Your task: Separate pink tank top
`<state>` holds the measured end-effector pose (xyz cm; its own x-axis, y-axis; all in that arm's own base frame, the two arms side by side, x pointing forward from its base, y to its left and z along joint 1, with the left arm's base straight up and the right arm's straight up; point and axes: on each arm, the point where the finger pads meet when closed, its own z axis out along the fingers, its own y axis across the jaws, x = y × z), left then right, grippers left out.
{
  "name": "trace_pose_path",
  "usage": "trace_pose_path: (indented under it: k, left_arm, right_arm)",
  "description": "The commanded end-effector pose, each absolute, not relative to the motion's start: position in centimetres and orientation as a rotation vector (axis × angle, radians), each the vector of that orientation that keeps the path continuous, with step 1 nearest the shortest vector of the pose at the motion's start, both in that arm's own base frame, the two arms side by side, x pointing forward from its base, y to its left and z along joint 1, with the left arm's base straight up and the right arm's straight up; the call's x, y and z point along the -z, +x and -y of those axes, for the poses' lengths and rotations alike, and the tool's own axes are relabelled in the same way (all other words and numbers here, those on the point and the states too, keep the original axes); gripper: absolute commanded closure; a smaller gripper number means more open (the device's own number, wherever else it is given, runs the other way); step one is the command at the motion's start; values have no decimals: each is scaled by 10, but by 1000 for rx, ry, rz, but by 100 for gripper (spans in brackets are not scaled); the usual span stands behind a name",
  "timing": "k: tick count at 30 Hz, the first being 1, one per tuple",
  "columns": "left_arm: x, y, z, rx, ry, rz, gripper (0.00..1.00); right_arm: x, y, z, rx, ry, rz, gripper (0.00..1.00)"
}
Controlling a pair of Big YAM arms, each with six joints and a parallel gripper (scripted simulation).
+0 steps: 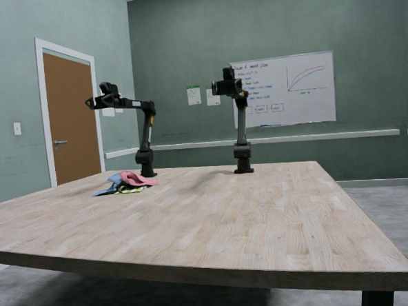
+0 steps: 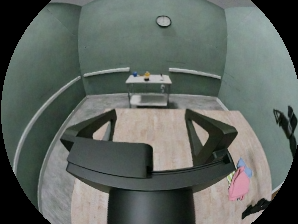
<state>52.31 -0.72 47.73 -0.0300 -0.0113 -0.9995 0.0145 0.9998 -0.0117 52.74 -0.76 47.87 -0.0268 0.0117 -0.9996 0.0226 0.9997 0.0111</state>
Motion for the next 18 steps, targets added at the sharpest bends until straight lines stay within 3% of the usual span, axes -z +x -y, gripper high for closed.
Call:
trace_pose_path:
  k: [1, 17, 18]
  left_arm:
    - [-487, 521, 8, 24, 3, -1581, 0]
    - [-487, 521, 8, 24, 3, -1581, 0]
    - [-531, 516, -5, 1, -14, -1542, 8]
  right_arm:
    - [-493, 525, 8, 11, 26, -1569, 0]
    - [-493, 525, 8, 11, 26, -1569, 0]
    - [-508, 526, 8, 11, 26, -1544, 0]
